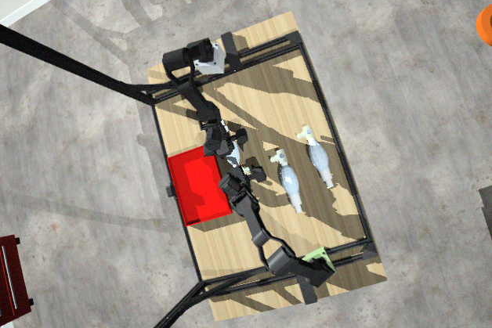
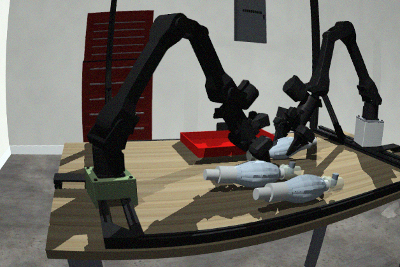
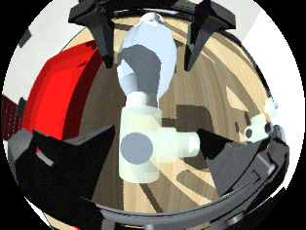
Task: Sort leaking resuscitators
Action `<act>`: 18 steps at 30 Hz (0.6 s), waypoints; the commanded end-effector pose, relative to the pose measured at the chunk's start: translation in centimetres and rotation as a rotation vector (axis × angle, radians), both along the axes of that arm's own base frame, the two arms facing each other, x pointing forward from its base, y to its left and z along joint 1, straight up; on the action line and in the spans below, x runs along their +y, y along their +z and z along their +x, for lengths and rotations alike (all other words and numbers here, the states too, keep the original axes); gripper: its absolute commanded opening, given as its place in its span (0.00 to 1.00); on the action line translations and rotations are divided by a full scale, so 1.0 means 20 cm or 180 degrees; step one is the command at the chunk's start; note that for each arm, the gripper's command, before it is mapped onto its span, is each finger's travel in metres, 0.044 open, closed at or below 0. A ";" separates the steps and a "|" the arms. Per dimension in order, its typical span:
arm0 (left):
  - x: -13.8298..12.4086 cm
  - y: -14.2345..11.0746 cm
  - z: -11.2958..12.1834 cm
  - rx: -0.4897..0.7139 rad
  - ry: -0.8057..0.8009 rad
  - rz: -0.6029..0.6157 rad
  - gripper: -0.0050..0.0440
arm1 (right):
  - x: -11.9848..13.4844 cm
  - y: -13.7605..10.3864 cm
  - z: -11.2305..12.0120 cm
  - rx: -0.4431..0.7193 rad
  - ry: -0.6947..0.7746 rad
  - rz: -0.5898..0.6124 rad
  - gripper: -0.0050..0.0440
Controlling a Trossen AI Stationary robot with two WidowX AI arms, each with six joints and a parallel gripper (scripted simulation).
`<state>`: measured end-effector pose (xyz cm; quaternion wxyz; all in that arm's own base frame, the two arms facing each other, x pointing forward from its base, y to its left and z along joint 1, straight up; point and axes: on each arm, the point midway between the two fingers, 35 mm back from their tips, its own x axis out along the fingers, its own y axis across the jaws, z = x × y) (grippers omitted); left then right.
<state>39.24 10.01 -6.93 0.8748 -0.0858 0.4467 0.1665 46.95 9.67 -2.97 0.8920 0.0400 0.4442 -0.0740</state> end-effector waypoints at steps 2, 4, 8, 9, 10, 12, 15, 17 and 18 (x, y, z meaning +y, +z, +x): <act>0.00 0.00 0.00 -0.0001 -0.0001 0.0004 1.00 | 0.00 0.00 0.00 -0.0002 -0.0004 0.0001 1.00; 0.00 0.00 0.00 -0.0001 -0.0004 0.0004 1.00 | 0.00 0.36 0.00 -0.0008 -0.0005 0.0001 1.00; 0.00 0.00 0.00 -0.0001 -0.0004 0.0004 1.00 | 0.00 0.45 0.00 -0.0008 -0.0005 0.0001 1.00; 0.00 0.00 0.00 -0.0001 -0.0004 0.0004 1.00 | 0.00 0.45 0.00 -0.0008 -0.0005 0.0001 1.00; 0.00 0.00 0.00 -0.0001 -0.0004 0.0004 1.00 | 0.00 0.45 0.00 -0.0008 -0.0005 0.0001 1.00; 0.00 0.00 0.00 -0.0001 -0.0004 0.0004 1.00 | 0.00 0.45 0.00 -0.0008 -0.0005 0.0001 1.00; 0.00 0.00 0.00 -0.0001 -0.0004 0.0004 1.00 | 0.00 0.45 0.00 -0.0008 -0.0005 0.0001 1.00; 0.00 0.00 0.00 -0.0001 -0.0004 0.0004 1.00 | 0.00 0.45 0.00 -0.0008 -0.0005 0.0001 1.00; 0.00 0.00 0.00 -0.0001 -0.0004 0.0004 1.00 | 0.00 0.45 0.00 -0.0008 -0.0005 0.0001 1.00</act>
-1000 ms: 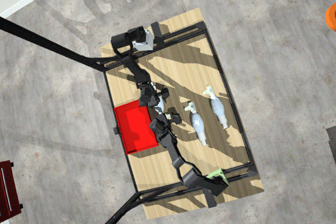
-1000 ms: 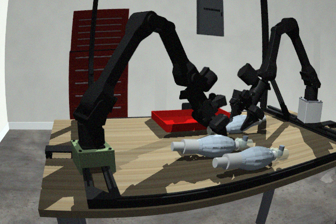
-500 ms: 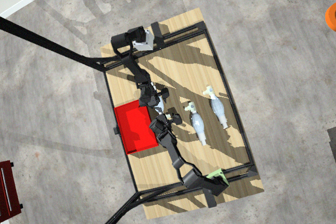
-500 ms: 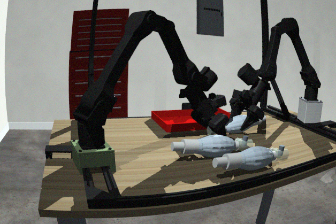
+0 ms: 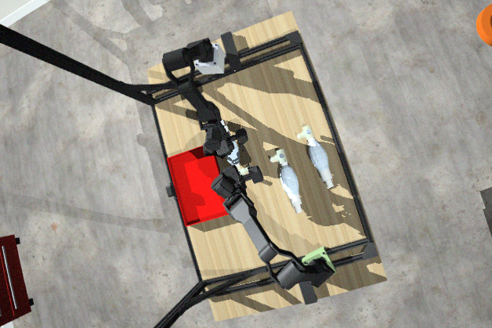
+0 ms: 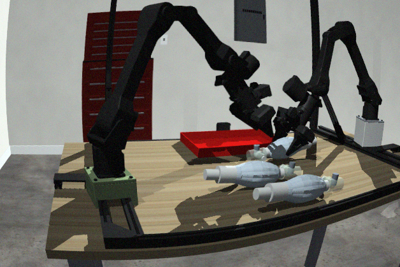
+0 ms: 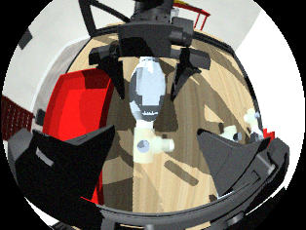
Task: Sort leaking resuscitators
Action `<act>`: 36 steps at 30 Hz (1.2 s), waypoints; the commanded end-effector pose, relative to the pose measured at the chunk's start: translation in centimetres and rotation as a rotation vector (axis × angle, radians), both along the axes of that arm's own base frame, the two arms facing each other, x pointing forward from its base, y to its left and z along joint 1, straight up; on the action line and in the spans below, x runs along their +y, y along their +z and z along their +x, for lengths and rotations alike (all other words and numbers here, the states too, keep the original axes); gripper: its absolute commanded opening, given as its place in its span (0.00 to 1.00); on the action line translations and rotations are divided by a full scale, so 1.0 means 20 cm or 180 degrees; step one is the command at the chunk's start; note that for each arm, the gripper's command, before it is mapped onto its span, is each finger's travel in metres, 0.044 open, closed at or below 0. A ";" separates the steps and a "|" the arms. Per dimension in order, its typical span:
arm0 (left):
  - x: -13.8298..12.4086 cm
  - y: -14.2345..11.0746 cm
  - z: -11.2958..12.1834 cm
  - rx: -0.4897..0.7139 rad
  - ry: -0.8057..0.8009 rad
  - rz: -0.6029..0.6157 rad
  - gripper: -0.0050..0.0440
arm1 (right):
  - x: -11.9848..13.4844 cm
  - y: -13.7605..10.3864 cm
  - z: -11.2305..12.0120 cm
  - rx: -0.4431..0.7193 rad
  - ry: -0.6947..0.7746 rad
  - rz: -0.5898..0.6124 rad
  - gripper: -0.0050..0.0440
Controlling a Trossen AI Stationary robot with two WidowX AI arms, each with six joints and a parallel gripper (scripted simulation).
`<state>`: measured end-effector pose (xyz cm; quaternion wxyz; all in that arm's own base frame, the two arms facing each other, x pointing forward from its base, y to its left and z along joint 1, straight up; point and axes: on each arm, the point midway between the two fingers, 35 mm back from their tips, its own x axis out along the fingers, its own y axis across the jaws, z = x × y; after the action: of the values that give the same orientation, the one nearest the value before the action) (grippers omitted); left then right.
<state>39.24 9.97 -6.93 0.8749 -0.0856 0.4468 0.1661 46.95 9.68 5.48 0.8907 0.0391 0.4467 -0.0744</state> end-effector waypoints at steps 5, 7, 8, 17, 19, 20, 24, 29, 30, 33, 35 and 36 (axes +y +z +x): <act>0.00 0.00 0.00 0.0003 -0.0001 0.0002 1.00 | 0.02 0.28 -0.06 -0.0465 0.0227 0.0124 1.00; 0.00 0.00 0.00 0.0003 -0.0001 0.0002 1.00 | 0.02 0.42 -0.10 -0.0705 0.0342 0.0174 1.00; 0.00 0.00 0.00 0.0003 -0.0001 0.0002 1.00 | 0.02 0.48 -0.12 -0.0827 0.0399 0.0195 1.00; 0.00 0.00 0.00 0.0003 -0.0001 0.0002 1.00 | 0.02 0.73 -0.24 -0.1323 0.0626 0.0256 1.00; 0.00 0.00 0.00 0.0004 0.0000 0.0005 1.00 | 0.02 0.77 -0.24 -0.1397 0.0625 0.0267 1.00; 0.00 0.00 0.00 0.0004 0.0000 0.0005 1.00 | 0.02 0.83 -0.28 -0.1525 0.0684 0.0275 1.00; 0.00 0.00 0.00 0.0004 0.0000 0.0005 1.00 | 0.00 1.04 -0.44 -0.2047 0.0911 0.0284 1.00; 0.00 0.00 0.00 0.0004 0.0000 0.0005 1.00 | -0.02 1.24 -0.68 -0.2719 0.1174 0.0237 1.00; 0.00 0.00 0.00 0.0004 0.0000 0.0005 1.00 | -0.02 1.24 -0.68 -0.2719 0.1174 0.0237 1.00; 0.00 0.00 0.00 0.0004 0.0000 0.0005 1.00 | -0.02 1.24 -0.68 -0.2719 0.1174 0.0237 1.00; 0.00 0.00 0.00 0.0004 0.0000 0.0005 1.00 | -0.02 1.24 -0.68 -0.2719 0.1174 0.0237 1.00; 0.00 0.00 0.00 0.0007 -0.0001 0.0002 1.00 | -0.02 1.26 -0.66 -0.2699 0.1134 0.0250 1.00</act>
<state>39.26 9.90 -6.96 0.8749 -0.0852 0.4471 0.1654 34.02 9.29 30.51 0.9915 0.0229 0.0495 0.1184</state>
